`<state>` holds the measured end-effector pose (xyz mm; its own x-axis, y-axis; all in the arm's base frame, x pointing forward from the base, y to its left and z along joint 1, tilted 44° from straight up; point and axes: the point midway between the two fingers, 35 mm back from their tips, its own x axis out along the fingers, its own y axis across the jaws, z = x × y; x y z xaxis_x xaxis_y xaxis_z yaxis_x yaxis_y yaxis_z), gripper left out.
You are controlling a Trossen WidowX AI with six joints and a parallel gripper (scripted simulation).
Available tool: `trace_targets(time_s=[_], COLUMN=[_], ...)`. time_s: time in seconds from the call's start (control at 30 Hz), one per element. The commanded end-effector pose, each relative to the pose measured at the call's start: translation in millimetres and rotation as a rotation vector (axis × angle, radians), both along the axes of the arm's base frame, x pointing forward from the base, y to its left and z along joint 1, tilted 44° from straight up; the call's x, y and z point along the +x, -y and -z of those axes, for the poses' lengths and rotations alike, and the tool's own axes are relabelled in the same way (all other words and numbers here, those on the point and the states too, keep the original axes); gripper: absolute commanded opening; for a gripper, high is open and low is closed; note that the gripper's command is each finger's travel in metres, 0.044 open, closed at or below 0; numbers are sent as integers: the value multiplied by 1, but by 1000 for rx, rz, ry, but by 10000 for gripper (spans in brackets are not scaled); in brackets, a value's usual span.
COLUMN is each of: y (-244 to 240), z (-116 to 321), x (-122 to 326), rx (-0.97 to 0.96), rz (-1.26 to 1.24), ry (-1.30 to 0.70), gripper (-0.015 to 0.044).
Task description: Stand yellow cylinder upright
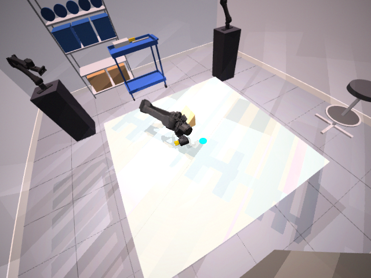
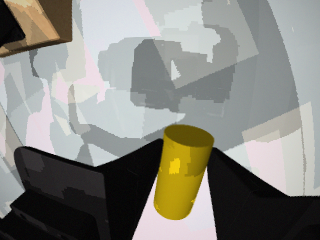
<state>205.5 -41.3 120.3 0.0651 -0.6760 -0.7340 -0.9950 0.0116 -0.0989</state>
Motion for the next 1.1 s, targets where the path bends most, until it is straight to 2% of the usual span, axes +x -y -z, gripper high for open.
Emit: trace_targets(time_s=[0.0, 0.53, 1.07], y=[-9, -39, -69], z=[-8, -45, -29], x=[1, -8, 9], rx=[4, -9, 4], rz=[1, 0, 46], ry=[3, 6, 47], gripper=[105, 105, 105])
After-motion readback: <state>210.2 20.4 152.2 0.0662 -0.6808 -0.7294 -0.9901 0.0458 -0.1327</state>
